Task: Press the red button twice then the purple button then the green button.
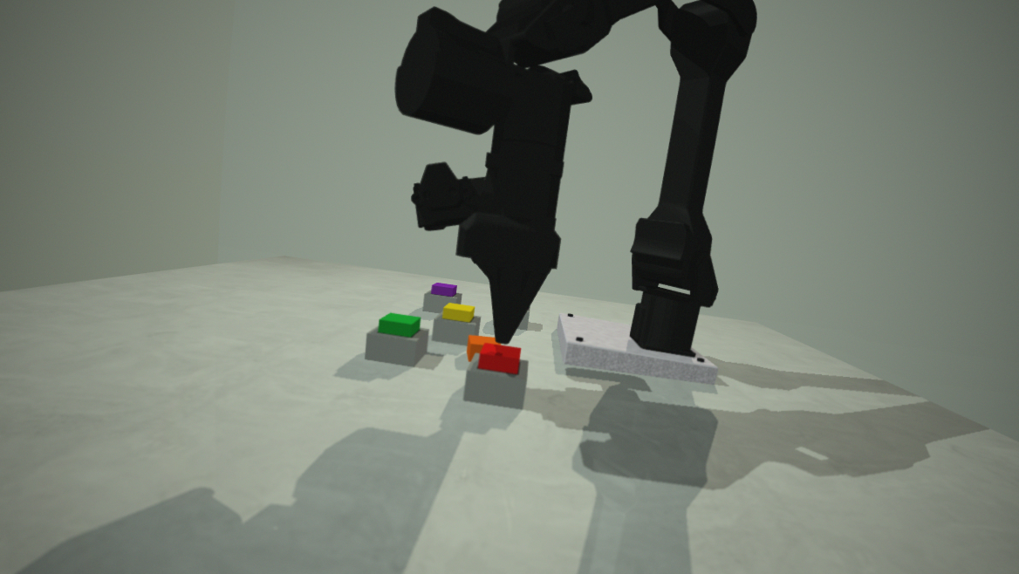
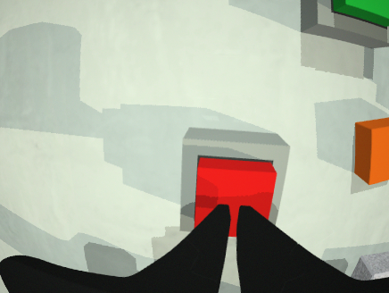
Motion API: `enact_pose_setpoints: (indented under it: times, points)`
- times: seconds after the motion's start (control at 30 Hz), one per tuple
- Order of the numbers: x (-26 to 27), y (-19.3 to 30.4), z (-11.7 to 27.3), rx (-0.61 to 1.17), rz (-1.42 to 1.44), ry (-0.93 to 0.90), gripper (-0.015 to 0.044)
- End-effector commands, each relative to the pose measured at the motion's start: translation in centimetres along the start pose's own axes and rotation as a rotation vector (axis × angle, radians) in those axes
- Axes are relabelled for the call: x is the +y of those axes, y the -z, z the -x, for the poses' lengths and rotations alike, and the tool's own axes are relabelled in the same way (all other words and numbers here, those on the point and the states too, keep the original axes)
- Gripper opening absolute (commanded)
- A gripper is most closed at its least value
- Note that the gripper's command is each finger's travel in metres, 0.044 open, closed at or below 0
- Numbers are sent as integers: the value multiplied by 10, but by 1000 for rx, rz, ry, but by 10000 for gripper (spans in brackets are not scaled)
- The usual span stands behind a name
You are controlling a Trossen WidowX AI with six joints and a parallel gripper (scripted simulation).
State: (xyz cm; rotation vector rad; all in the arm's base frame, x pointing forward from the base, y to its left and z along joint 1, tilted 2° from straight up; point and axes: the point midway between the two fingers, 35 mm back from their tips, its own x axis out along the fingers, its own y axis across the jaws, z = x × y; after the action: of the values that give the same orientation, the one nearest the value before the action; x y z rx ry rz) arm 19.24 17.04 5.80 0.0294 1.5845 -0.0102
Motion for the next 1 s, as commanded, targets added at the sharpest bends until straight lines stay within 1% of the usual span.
enact_pose_setpoints:
  times: [0.0, 0.17, 0.83, 0.87, 0.97]
  points:
    - [0, 0, -7, -1, 3, 3, 20]
    - [-1, 0, -14, -1, 3, 3, 20]
    - [-1, 0, -14, -1, 3, 3, 20]
    - [0, 0, -11, 0, 1, 0, 20]
    - [-1, 0, 15, -1, 3, 3, 20]
